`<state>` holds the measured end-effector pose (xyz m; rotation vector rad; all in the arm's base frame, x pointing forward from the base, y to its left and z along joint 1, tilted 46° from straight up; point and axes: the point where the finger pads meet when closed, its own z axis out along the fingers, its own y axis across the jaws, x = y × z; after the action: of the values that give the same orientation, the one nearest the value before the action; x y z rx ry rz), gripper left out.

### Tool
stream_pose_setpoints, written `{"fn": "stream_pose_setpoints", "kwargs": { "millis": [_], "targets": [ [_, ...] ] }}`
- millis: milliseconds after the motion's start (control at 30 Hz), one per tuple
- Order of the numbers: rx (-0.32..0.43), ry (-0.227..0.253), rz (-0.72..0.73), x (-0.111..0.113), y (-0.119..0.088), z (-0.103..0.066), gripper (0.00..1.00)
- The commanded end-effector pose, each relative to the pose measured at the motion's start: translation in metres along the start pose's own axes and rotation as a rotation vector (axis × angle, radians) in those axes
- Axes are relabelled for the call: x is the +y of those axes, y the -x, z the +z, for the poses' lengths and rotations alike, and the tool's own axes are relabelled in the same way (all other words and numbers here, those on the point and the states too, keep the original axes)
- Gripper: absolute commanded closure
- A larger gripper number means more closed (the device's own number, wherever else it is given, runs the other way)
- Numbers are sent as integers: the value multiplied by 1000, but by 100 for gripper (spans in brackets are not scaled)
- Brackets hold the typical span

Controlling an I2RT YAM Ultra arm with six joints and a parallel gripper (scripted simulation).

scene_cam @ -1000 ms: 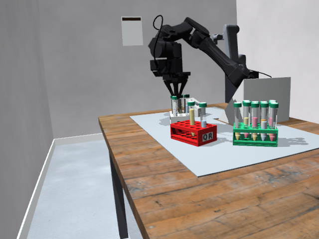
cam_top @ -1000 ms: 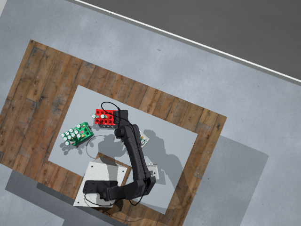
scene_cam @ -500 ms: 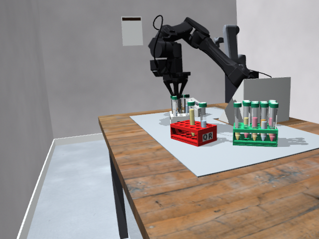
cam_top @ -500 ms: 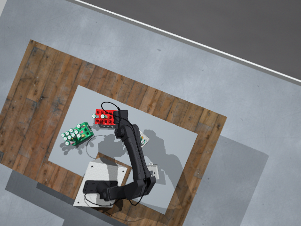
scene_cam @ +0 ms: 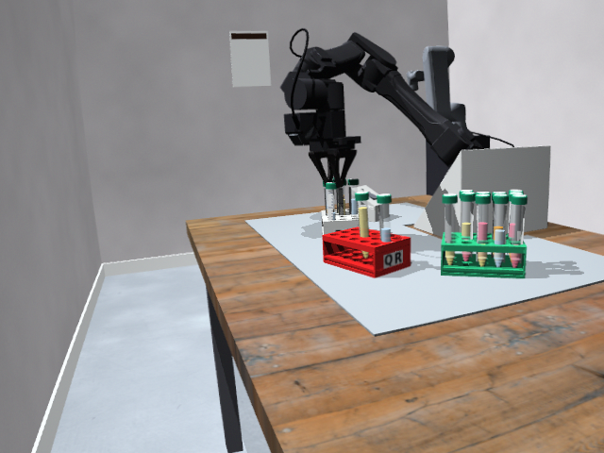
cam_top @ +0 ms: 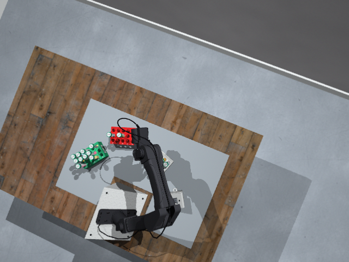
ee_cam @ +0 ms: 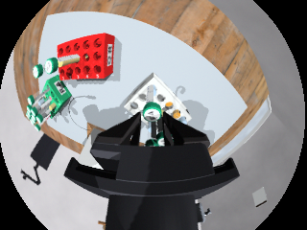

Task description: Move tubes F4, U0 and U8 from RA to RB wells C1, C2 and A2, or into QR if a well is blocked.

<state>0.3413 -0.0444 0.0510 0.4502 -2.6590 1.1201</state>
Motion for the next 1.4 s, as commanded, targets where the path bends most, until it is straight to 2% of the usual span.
{"fn": "stream_pose_setpoints", "kwargs": {
  "millis": [0, 167, 200, 333, 433, 600, 1100, 1367],
  "targets": [
    [-24, 2, 3, 0, 3, -6, 70],
    [-24, 2, 3, 0, 3, -6, 70],
    [-54, 8, 15, -4, 6, -19, 70],
    [-50, 9, 21, -4, 5, -30, 70],
    [-24, 7, -3, 4, 7, -30, 70],
    [-23, 7, -4, 8, 4, -43, 70],
    [-22, 6, -4, 7, 0, -77, 70],
    [-59, 15, 28, -1, -3, -91, 70]
  ]
}}
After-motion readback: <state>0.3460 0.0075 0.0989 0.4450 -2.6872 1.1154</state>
